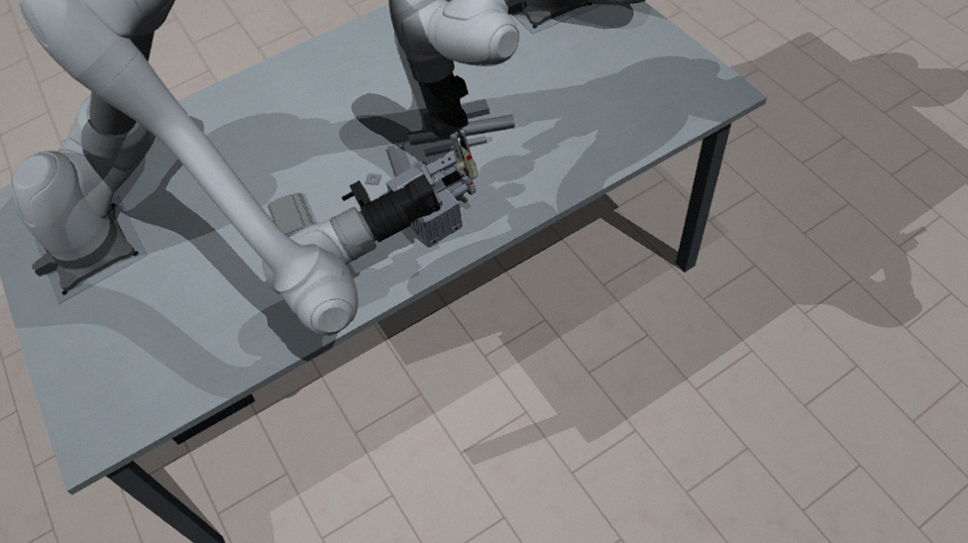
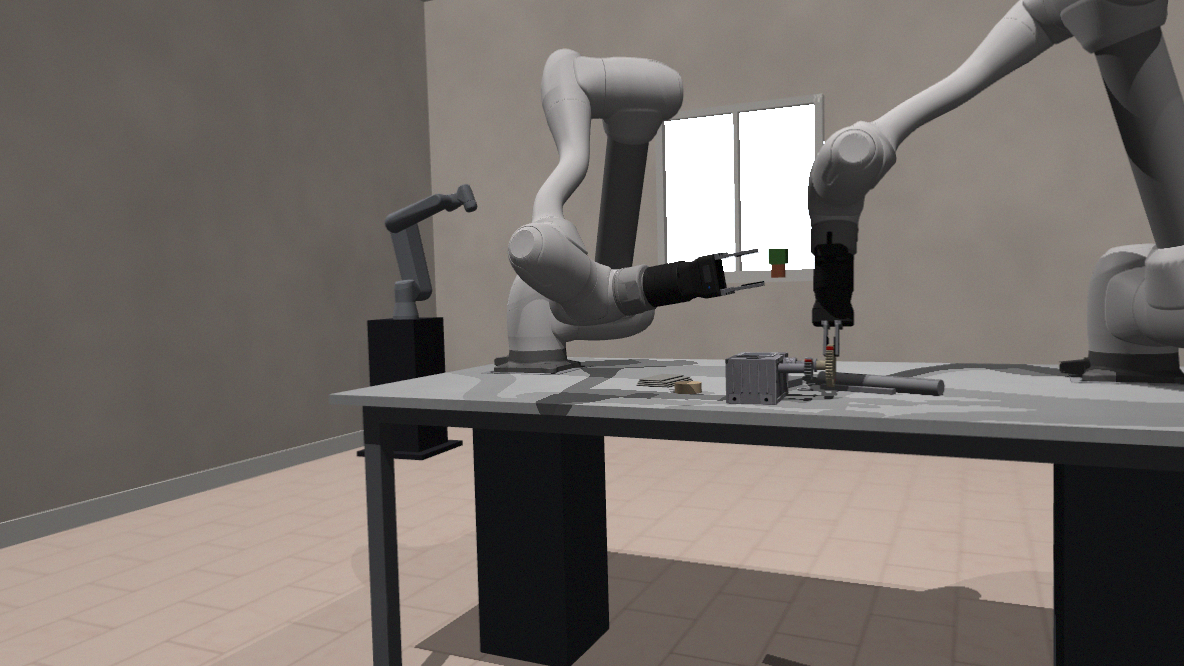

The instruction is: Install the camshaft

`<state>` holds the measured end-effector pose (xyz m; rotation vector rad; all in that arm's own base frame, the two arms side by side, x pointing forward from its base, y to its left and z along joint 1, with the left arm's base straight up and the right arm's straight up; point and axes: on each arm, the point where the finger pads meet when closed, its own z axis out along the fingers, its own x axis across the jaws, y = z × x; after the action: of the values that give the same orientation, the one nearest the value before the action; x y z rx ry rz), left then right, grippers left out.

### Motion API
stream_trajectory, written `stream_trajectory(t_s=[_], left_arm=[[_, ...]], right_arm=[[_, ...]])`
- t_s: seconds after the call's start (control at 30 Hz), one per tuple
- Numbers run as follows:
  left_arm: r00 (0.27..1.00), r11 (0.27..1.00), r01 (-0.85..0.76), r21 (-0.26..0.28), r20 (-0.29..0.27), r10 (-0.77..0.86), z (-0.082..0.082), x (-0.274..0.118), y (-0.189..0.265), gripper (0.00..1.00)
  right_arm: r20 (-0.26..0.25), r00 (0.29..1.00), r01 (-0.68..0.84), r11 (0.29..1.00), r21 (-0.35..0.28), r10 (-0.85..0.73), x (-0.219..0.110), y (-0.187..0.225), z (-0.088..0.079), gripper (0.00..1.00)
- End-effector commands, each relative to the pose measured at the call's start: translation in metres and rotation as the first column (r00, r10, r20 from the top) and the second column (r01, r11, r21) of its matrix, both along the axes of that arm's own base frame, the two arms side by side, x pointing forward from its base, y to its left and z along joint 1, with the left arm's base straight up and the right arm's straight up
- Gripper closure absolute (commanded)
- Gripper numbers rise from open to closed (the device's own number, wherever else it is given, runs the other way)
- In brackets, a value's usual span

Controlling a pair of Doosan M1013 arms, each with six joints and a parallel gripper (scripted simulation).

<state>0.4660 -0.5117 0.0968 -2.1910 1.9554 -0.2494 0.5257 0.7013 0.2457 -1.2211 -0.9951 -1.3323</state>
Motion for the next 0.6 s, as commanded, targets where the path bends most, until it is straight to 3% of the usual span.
stream_trajectory(t_s=[0.0,0.57], left_arm=[[1.000,1.000,-0.008,-0.001,-0.002,0.008,0.000,0.000,-0.005,0.71],[1.000,1.000,-0.008,-0.001,-0.002,0.008,0.000,0.001,-0.018,0.71]], right_arm=[[0.002,1.000,0.000,1.000,0.002,0.000,0.000,0.000,0.002,0.00],[0.002,1.000,0.000,1.000,0.002,0.000,0.000,0.000,0.002,0.00]])
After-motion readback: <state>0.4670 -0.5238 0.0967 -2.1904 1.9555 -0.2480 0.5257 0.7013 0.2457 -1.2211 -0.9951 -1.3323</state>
